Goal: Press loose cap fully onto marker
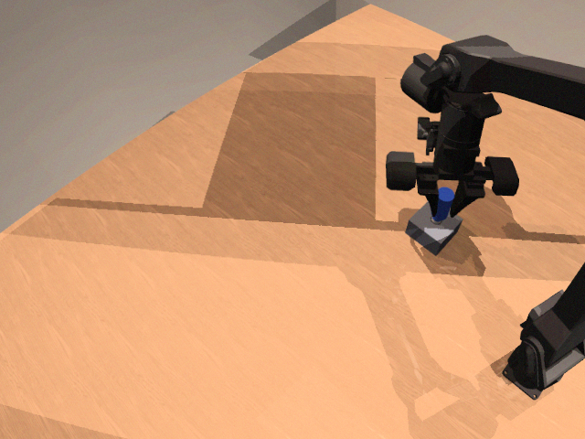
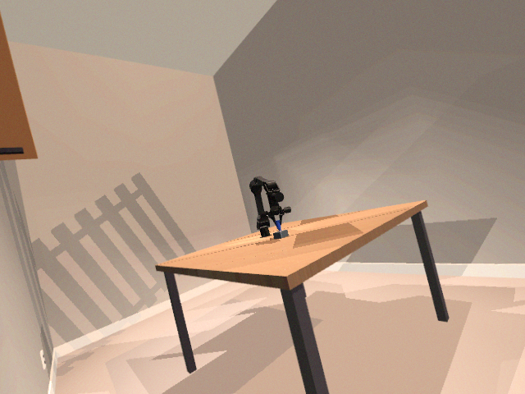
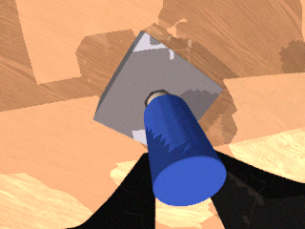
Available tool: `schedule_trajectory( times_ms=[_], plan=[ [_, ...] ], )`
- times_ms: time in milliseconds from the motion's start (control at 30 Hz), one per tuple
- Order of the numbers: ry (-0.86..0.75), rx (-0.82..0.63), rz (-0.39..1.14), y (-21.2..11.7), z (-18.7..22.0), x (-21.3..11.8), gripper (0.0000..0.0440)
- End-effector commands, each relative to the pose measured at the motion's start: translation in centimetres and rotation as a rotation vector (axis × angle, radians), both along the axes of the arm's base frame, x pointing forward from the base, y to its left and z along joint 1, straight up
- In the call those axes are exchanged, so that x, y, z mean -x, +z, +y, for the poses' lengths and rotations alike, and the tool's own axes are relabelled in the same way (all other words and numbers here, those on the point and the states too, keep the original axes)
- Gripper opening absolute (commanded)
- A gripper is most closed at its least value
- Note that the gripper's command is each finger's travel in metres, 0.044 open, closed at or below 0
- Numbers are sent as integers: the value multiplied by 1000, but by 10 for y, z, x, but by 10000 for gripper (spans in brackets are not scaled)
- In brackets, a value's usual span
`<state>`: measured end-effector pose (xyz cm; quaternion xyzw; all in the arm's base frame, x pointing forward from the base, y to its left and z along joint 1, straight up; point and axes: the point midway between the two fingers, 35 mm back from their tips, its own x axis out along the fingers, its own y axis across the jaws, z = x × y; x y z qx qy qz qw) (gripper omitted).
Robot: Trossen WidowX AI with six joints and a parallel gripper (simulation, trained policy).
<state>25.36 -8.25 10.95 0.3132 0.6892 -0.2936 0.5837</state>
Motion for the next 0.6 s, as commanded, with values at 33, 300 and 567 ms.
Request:
schedule_trajectory(
  times_ms=[33,300,567],
  plan=[
    [13,-1,61,-16,-2,11,42],
    [25,4,56,-18,-3,11,52],
    [37,10,51,-20,-5,11,63]
  ],
)
